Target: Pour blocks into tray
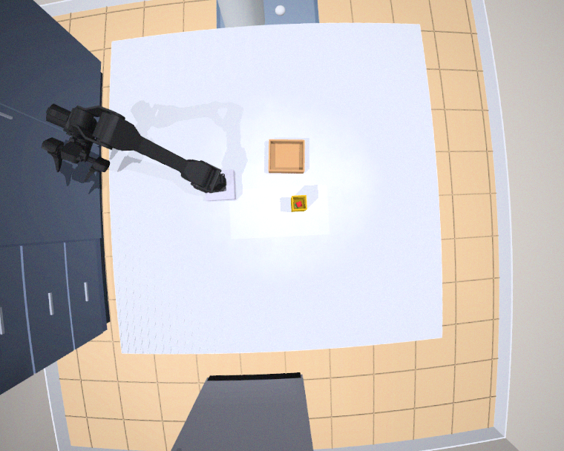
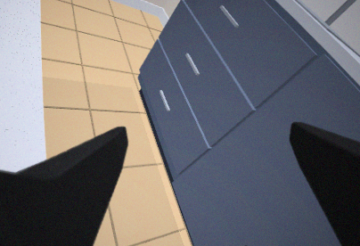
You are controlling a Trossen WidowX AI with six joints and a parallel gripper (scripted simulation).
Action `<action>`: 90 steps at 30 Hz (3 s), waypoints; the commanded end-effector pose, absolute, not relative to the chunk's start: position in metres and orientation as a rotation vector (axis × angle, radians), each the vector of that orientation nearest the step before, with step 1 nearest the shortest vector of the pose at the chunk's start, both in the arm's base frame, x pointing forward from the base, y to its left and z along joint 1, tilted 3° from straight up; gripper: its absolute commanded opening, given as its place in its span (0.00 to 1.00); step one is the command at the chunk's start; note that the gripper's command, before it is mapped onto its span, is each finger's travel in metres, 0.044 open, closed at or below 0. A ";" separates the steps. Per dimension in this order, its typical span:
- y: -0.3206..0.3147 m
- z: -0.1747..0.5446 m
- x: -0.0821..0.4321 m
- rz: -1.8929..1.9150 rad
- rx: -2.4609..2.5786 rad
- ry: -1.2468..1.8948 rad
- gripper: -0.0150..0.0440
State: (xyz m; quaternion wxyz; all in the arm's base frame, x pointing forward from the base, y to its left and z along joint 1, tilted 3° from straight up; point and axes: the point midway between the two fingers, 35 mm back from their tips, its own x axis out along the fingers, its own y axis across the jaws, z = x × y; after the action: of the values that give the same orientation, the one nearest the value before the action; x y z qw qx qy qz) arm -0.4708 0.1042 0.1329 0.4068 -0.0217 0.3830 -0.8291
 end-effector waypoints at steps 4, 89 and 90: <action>0.117 0.133 -0.466 -2.127 -0.019 0.963 1.00; 0.283 0.150 0.184 -4.230 1.434 -0.290 1.00; 0.277 0.150 0.190 -4.253 1.448 -0.328 1.00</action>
State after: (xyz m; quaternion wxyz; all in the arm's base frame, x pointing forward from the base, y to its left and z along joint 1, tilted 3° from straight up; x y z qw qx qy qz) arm 0.1743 0.2916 0.1496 -0.5996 0.2551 -0.0420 -0.7574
